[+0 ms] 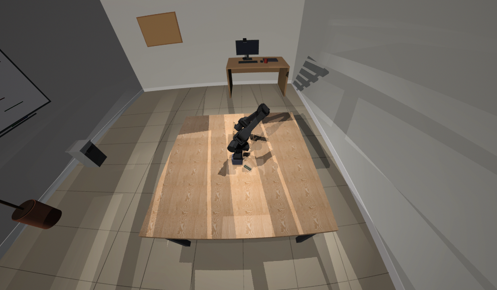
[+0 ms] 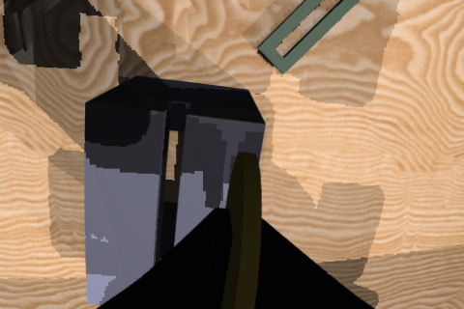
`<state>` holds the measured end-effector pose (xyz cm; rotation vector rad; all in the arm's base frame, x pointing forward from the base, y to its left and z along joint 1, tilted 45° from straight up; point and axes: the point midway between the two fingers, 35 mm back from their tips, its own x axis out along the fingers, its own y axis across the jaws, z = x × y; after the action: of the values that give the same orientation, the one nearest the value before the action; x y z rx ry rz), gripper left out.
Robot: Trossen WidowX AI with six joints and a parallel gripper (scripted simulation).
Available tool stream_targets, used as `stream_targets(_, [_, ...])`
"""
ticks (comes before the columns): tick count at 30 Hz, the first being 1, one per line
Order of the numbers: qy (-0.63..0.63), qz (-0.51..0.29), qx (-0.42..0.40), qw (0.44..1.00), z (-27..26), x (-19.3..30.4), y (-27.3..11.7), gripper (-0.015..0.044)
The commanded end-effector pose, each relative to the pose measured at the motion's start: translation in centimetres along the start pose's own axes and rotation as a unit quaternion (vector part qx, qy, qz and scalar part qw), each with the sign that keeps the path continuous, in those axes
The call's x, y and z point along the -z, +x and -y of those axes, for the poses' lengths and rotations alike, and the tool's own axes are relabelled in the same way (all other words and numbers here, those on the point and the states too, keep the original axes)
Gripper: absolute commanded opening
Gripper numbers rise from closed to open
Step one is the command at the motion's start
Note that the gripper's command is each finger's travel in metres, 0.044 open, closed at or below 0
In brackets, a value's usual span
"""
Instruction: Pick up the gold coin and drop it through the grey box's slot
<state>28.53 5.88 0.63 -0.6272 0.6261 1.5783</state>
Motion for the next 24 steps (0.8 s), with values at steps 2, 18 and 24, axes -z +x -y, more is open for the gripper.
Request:
stream_targets(2, [-0.002, -0.001, -0.001, 1.000, -0.9, 1.1, 0.1, 0.0000])
stream_targets(18, [0.001, 0.001, -0.001, 1.000, -1.6, 1.8, 0.1, 0.0000])
stream_targets(24, [0.001, 0.001, -0.001, 1.000, -1.7, 1.9, 0.1, 0.0000])
